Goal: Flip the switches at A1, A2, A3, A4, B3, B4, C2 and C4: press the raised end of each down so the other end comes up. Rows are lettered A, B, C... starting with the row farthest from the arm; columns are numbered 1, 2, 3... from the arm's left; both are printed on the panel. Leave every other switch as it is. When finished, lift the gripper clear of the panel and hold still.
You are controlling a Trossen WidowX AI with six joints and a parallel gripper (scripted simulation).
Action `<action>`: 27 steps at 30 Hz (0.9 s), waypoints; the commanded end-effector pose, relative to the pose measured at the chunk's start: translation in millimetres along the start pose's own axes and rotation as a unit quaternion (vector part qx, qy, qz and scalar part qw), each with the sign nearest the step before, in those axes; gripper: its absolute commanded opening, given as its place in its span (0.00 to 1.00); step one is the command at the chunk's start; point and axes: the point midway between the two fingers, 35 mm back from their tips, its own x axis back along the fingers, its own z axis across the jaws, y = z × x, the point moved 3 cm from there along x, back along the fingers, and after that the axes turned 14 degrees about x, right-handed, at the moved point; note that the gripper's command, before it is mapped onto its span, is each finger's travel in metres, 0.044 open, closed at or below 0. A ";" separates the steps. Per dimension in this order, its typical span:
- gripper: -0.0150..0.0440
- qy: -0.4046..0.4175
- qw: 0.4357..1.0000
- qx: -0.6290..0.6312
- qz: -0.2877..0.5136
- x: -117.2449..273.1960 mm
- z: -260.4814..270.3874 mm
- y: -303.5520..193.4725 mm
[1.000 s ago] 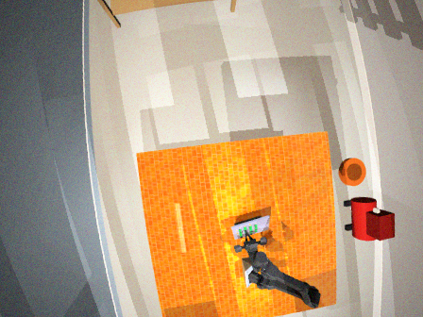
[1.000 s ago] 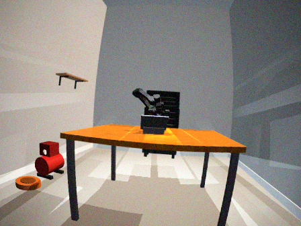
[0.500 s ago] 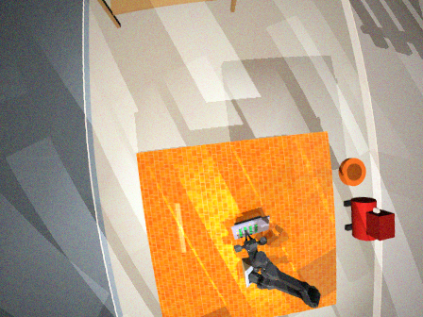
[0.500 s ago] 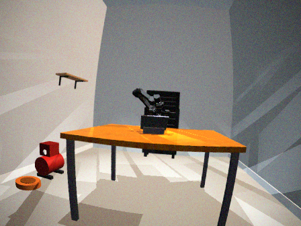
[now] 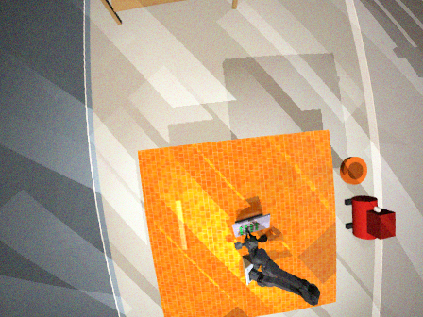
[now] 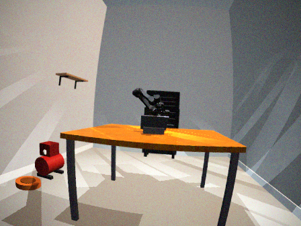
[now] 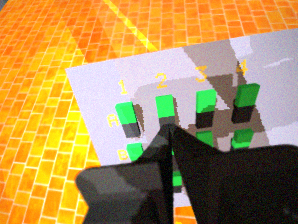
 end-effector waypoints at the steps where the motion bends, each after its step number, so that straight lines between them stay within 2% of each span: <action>1: 0.25 0.001 1.000 0.001 -0.002 -0.7 0.2 0.7; 19: 0.25 0.001 1.000 -0.001 0.000 -0.8 0.2 0.6; 25: 0.25 0.007 1.000 0.000 0.011 54.7 0.9 4.7; 27: 0.25 0.006 1.000 0.001 0.011 62.1 -0.3 4.0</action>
